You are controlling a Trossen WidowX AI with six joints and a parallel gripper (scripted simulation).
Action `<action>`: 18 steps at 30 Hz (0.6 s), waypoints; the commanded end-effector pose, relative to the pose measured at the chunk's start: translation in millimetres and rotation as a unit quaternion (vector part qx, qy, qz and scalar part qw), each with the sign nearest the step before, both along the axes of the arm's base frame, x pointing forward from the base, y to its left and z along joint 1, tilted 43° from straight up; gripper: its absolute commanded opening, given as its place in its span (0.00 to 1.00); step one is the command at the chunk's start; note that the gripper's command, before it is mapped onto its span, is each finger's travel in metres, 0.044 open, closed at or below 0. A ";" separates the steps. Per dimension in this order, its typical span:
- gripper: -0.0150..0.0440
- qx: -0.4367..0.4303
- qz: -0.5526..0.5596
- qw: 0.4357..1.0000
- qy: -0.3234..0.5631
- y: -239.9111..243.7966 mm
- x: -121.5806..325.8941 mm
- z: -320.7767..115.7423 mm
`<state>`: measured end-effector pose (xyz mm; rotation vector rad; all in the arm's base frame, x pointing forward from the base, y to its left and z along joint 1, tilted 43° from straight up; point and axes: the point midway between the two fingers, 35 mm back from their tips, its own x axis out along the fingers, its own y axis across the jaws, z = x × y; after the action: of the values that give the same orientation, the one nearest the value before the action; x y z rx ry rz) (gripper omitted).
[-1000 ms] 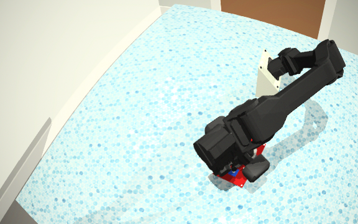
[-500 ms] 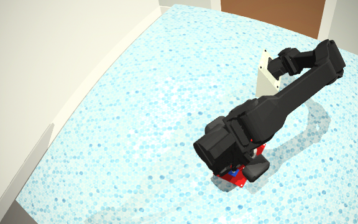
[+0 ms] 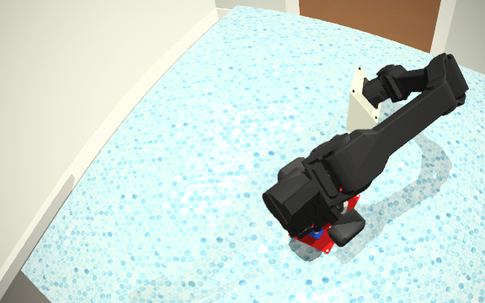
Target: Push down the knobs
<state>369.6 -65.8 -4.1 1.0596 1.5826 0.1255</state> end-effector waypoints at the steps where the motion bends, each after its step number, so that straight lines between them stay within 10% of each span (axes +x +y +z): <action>1: 0.25 0.001 0.001 1.000 0.000 2.5 0.6 -1.4; 18: 0.25 0.001 0.001 1.000 0.000 5.8 1.0 -4.9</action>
<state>369.2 -65.1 -5.5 1.0667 1.5787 0.1211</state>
